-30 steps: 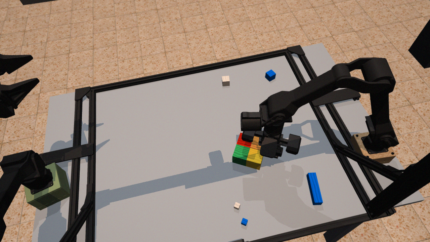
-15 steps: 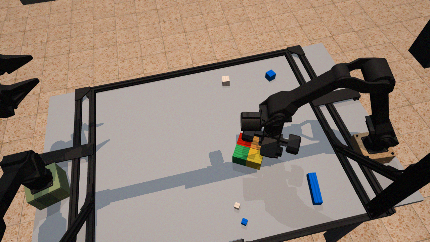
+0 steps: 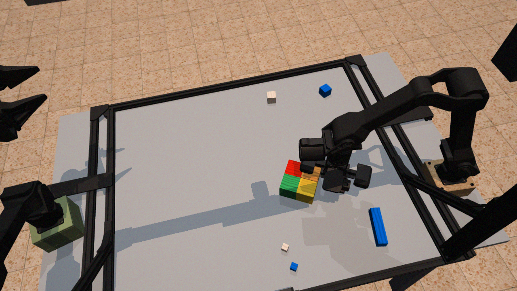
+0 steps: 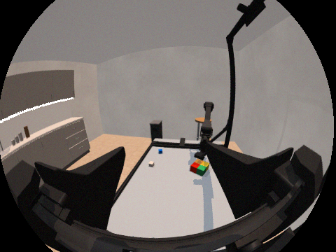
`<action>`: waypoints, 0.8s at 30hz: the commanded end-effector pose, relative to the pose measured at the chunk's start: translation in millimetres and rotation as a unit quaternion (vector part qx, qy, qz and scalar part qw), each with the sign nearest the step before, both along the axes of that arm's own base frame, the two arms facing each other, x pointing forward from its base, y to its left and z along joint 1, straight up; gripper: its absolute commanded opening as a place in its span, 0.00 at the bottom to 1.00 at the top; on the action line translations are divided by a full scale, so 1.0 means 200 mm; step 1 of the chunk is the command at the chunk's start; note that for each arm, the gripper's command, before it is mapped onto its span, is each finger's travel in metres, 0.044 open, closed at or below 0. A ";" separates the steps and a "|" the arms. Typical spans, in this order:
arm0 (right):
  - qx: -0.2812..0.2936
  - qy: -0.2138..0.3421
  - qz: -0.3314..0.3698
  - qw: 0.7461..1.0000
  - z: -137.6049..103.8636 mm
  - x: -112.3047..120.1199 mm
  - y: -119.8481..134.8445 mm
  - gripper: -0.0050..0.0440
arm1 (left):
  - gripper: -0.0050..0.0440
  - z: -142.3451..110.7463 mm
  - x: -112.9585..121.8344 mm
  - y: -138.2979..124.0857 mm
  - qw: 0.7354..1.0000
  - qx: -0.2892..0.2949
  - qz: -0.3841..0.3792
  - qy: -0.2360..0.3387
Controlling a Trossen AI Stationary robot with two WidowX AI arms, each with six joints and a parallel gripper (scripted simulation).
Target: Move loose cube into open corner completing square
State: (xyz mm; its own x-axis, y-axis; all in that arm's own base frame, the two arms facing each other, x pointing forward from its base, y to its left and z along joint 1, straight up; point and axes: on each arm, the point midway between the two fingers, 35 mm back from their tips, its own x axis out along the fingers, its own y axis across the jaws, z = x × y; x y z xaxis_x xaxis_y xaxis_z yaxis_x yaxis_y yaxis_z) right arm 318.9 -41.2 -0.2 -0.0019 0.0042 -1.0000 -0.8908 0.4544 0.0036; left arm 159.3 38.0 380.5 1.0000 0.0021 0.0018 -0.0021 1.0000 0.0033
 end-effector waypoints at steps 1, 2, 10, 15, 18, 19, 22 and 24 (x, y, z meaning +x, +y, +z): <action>0.000 -0.002 -0.002 1.000 0.00 -0.07 0.04 0.10 | 0.92 0.00 0.00 0.00 1.000 -0.002 -0.001 0.000; 0.000 -0.002 -0.002 1.000 0.00 -0.09 0.04 0.10 | 0.92 0.00 0.00 0.00 1.000 -0.002 -0.001 0.000; 0.000 -0.001 -0.002 1.000 0.05 -0.09 0.05 0.10 | 0.92 0.00 0.00 0.00 1.000 -0.002 -0.001 0.000; 0.000 0.001 0.000 1.000 0.24 -0.08 0.04 0.10 | 0.92 0.00 0.00 0.00 1.000 -0.002 -0.001 0.000; 0.000 0.001 0.001 1.000 0.25 -0.09 0.04 0.10 | 0.92 0.00 0.00 0.00 1.000 -0.002 -0.001 0.000; 0.000 0.001 0.001 1.000 0.25 -0.09 0.04 0.10 | 0.92 0.00 0.00 0.00 1.000 -0.002 -0.001 0.000; 0.000 0.001 0.001 1.000 0.25 -0.09 0.04 0.10 | 0.92 0.00 0.00 0.00 1.000 -0.002 -0.001 0.000; 0.000 0.001 0.001 1.000 0.25 -0.09 0.04 0.10 | 0.92 0.00 0.00 0.00 1.000 -0.002 -0.001 0.000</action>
